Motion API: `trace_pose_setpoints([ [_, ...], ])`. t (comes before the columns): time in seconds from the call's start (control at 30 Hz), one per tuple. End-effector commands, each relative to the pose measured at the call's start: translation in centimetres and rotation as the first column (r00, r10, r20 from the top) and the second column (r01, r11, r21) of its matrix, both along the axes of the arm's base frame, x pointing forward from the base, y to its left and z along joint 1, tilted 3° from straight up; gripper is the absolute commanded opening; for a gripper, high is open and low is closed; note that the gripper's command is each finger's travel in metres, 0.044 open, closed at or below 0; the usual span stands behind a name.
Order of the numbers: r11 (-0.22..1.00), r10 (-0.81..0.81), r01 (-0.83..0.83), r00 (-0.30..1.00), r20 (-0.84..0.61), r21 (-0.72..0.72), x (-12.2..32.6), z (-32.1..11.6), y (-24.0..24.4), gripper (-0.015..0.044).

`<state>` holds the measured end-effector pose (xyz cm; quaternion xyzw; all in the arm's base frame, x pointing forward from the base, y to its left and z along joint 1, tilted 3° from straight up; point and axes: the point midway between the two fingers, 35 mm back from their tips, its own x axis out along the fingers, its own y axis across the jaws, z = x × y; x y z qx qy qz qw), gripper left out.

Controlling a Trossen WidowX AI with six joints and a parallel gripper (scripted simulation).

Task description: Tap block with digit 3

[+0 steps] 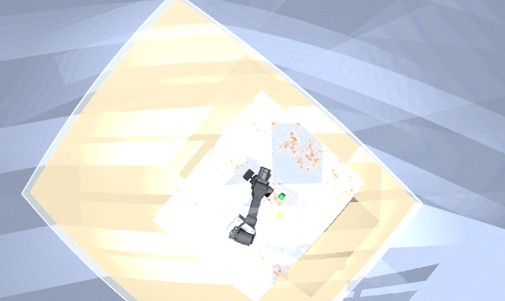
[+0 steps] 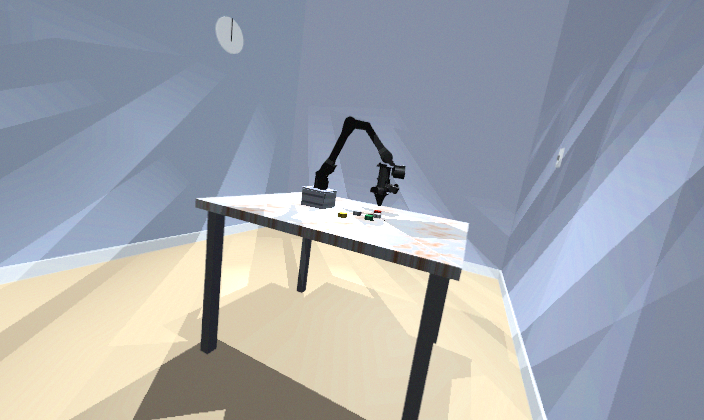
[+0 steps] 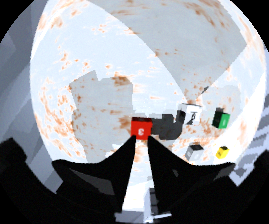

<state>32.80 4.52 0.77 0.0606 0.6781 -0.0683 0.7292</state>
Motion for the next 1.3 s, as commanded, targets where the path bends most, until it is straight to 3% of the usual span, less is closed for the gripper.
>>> trace_pose_setpoints([
  [0.0, 1.000, 0.002, -0.002, 1.000, 0.001, -0.004, -0.1, -0.1, -0.1, 0.0020],
  [1.07, 1.000, 0.002, -0.002, 1.000, 0.001, -0.004, 0.1, -3.1, -0.2, 0.0020],
  [1.27, 1.000, 0.002, -0.002, 1.000, 0.001, -0.004, -0.1, -0.1, -0.1, 0.0020],
])
